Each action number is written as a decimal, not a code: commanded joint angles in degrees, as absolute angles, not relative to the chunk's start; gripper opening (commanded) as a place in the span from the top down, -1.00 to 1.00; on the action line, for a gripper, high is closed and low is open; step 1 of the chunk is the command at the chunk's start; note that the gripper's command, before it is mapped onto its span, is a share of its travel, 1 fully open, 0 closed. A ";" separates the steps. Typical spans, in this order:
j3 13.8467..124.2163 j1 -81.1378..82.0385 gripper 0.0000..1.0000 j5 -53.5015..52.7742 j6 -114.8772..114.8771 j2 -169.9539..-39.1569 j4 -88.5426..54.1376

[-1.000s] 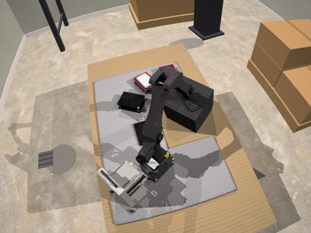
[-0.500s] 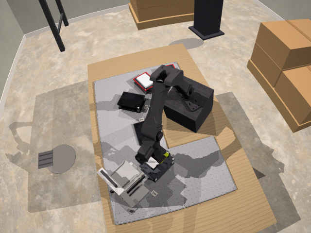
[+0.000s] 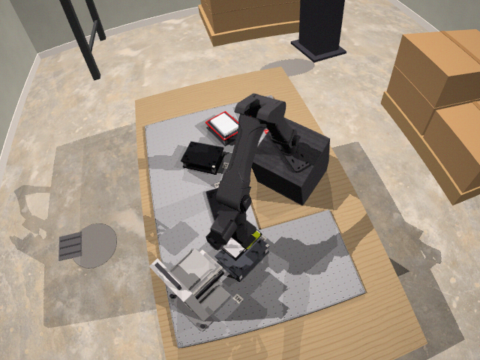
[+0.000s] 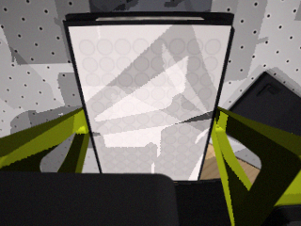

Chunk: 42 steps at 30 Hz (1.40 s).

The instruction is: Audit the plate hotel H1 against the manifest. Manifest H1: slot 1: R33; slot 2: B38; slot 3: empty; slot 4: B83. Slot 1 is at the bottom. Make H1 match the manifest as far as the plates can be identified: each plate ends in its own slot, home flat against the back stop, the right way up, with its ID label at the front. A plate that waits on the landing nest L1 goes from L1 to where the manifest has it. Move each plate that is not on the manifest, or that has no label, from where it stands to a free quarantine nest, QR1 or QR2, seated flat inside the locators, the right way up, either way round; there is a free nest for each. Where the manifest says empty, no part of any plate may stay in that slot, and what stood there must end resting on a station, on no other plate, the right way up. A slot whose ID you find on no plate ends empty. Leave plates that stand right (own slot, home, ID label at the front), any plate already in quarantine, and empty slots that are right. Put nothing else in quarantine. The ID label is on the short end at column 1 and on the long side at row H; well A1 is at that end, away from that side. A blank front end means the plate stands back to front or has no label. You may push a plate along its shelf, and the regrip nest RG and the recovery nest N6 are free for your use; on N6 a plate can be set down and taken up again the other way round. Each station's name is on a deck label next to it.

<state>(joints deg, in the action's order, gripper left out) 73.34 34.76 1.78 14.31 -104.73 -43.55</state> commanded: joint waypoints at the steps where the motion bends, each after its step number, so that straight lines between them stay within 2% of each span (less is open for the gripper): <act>1: 75.56 35.28 -0.72 1.91 14.55 -103.12 -46.30; 31: 84.46 35.76 -0.72 2.18 14.97 -96.89 -61.44; 42: 78.65 30.46 -0.72 0.56 18.63 -94.38 -59.02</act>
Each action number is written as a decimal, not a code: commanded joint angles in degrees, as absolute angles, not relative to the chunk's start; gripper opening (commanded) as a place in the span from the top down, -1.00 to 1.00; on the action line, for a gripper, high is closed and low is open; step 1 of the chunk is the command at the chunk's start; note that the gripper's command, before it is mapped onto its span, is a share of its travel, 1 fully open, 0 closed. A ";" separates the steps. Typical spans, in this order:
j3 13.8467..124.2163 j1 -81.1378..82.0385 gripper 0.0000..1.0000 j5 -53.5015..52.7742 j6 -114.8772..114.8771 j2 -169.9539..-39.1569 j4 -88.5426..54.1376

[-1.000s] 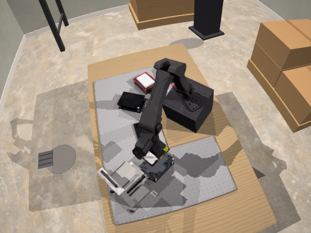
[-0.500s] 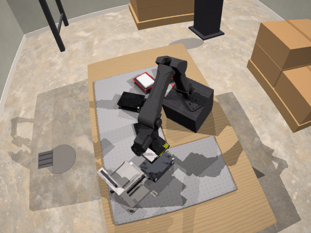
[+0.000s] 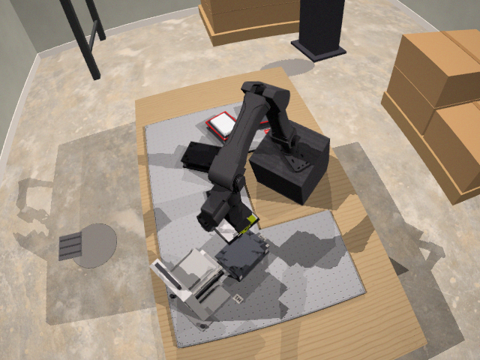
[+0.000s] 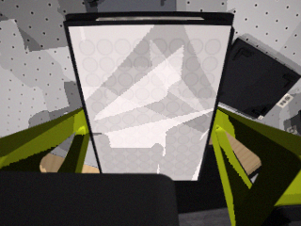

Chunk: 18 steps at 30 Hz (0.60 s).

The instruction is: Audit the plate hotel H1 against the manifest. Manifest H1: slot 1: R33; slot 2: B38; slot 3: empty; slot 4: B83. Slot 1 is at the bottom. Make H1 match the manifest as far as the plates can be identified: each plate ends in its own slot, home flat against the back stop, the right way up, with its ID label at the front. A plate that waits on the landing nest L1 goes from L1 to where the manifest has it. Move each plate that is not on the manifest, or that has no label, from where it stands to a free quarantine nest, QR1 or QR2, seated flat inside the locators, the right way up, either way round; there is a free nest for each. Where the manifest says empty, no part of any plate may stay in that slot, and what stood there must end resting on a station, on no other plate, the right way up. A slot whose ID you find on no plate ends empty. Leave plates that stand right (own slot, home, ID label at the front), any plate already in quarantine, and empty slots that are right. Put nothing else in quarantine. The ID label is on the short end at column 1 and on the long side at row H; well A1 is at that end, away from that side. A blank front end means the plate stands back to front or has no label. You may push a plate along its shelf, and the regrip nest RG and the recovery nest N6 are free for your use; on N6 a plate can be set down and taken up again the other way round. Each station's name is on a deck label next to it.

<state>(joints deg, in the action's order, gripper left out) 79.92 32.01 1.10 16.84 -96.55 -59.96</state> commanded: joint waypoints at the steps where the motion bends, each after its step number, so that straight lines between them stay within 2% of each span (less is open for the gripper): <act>1: 78.27 29.91 -0.72 0.42 19.05 -94.09 -58.92; 18: 76.29 23.26 -0.72 -1.24 26.73 -91.25 -58.10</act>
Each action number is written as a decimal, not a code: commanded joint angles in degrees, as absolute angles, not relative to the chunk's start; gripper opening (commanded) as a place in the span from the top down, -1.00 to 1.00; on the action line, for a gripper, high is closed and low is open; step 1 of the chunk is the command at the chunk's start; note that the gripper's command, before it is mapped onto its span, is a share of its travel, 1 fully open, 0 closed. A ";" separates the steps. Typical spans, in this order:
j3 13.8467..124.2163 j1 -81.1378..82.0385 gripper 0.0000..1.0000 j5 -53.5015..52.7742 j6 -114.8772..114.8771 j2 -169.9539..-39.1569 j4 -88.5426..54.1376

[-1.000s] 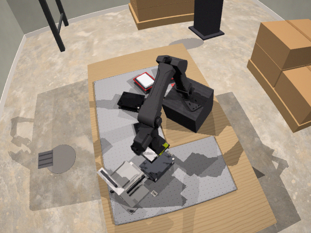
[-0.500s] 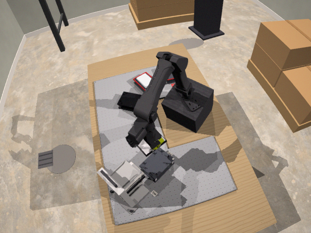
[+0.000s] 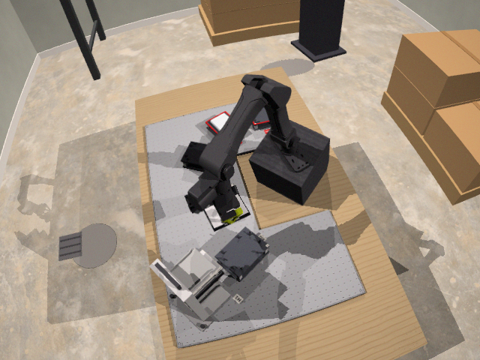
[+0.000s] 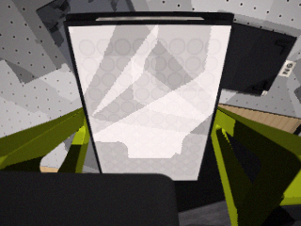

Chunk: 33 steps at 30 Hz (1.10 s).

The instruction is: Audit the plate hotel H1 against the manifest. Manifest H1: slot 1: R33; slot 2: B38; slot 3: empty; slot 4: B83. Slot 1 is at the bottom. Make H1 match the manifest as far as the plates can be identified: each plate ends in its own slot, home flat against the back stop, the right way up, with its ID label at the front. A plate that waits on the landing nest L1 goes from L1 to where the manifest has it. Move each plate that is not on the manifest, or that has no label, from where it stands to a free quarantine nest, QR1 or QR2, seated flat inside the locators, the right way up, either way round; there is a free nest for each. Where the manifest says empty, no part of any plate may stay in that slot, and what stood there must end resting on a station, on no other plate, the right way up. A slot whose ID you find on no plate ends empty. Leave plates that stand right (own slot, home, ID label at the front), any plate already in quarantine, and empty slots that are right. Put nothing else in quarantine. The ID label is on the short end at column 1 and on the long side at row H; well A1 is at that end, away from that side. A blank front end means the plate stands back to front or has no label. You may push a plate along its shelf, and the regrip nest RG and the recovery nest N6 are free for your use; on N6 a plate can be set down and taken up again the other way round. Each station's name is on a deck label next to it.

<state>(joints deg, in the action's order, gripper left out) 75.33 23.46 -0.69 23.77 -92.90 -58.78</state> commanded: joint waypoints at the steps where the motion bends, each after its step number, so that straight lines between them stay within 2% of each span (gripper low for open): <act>1: 76.29 24.08 -0.72 -1.24 27.68 -91.25 -58.44; 8: 76.28 23.80 -0.72 -0.89 32.46 -91.28 -58.61; 23: 68.91 14.04 -0.72 -3.40 38.04 -87.24 -56.92; 33: 69.38 11.23 -0.72 -3.98 42.83 -86.37 -56.97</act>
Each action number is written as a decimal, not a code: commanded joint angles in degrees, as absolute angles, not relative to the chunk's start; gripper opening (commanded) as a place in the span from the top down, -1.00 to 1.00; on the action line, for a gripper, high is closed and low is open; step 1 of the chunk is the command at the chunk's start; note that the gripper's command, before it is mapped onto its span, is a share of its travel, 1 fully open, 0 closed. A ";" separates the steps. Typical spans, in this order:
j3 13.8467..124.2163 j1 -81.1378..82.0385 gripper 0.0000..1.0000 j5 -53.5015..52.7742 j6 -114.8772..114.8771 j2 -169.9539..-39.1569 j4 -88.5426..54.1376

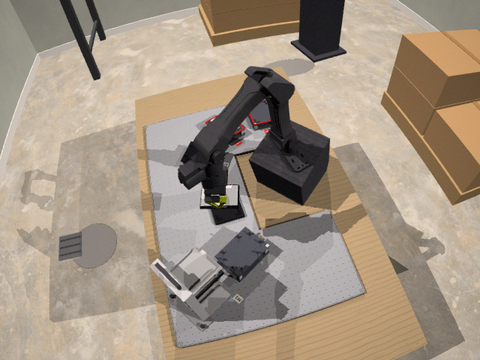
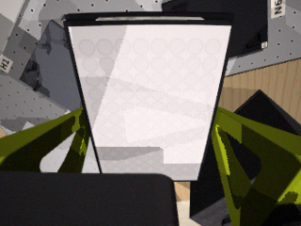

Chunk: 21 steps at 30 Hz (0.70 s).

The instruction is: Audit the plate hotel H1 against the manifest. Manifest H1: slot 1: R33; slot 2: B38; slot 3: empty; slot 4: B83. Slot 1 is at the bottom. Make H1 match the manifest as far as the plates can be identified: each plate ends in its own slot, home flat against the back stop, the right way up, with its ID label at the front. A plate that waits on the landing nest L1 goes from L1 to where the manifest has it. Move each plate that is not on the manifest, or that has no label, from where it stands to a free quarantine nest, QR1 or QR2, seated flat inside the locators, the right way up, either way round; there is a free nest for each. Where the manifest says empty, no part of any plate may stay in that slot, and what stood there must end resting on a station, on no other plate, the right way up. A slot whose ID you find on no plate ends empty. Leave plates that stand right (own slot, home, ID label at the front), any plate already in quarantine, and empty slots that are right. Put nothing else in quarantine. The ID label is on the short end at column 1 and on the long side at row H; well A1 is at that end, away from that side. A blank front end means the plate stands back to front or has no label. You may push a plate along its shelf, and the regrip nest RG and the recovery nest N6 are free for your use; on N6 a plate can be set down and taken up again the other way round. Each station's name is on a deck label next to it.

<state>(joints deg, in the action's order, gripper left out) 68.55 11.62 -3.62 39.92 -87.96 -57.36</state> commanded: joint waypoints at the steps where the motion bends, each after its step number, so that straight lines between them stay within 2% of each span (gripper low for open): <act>1: 69.38 11.91 -0.72 -3.98 43.79 -86.37 -57.12; 10: 69.38 11.92 -0.72 -3.72 50.47 -86.37 -57.20; 21: 63.60 4.06 -0.72 -5.71 54.09 -83.53 -56.14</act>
